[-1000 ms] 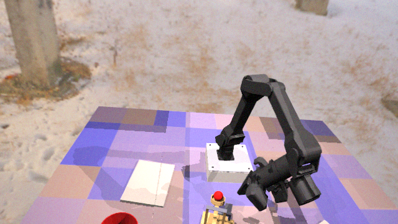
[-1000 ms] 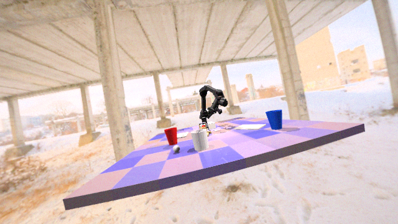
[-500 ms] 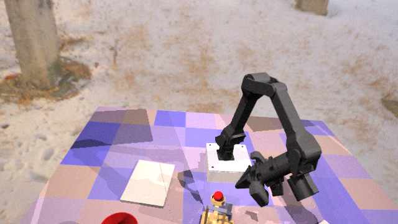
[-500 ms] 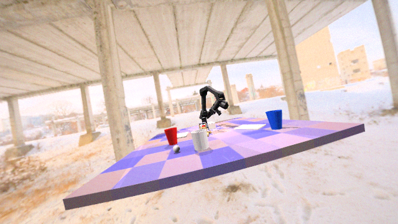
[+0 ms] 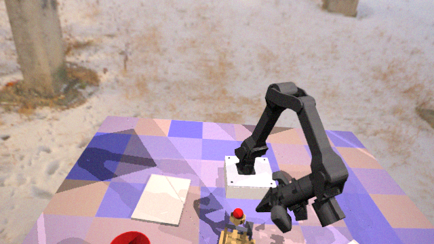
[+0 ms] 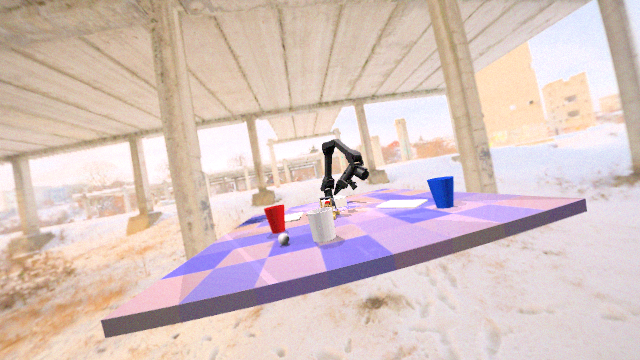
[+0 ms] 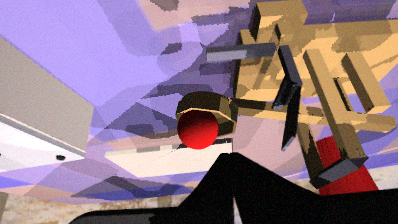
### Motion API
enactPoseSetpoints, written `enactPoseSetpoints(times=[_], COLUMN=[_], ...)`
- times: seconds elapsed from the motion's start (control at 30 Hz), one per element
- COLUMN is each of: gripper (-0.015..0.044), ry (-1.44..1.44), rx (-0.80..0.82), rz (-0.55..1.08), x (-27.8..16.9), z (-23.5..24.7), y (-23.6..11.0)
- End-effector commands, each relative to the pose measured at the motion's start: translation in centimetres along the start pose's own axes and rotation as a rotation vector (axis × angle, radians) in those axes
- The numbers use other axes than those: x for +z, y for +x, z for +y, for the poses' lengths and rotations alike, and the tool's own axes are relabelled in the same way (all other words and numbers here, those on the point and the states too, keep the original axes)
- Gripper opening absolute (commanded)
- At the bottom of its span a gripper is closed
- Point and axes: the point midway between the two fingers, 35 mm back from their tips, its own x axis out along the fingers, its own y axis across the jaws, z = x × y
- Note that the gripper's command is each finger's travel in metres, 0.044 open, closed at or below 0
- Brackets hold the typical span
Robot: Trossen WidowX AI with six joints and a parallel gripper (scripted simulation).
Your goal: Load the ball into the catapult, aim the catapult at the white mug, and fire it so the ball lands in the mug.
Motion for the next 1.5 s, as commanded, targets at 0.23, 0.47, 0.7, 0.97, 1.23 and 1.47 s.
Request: enactPoseSetpoints(times=[0.23, 0.47, 0.7, 0.97, 1.23, 1.47], gripper=[0.0000, 0.0000, 0.0000, 0.0000, 0.0000, 0.0000], ry=[-0.010, -0.010, -0.010, -0.010, -0.010, -0.011], rx=[0.004, 0.004, 0.004, 0.004, 0.005, 0.005], rz=[0.009, 0.009, 0.009, 0.009, 0.010, 0.010], x=[1.3, 2.1, 2.9, 3.7, 4.6, 5.6], z=[0.1, 0.1, 0.2, 0.3, 0.5, 0.6], y=[1.4, 2.3, 3.1, 4.1, 5.1, 6.4])
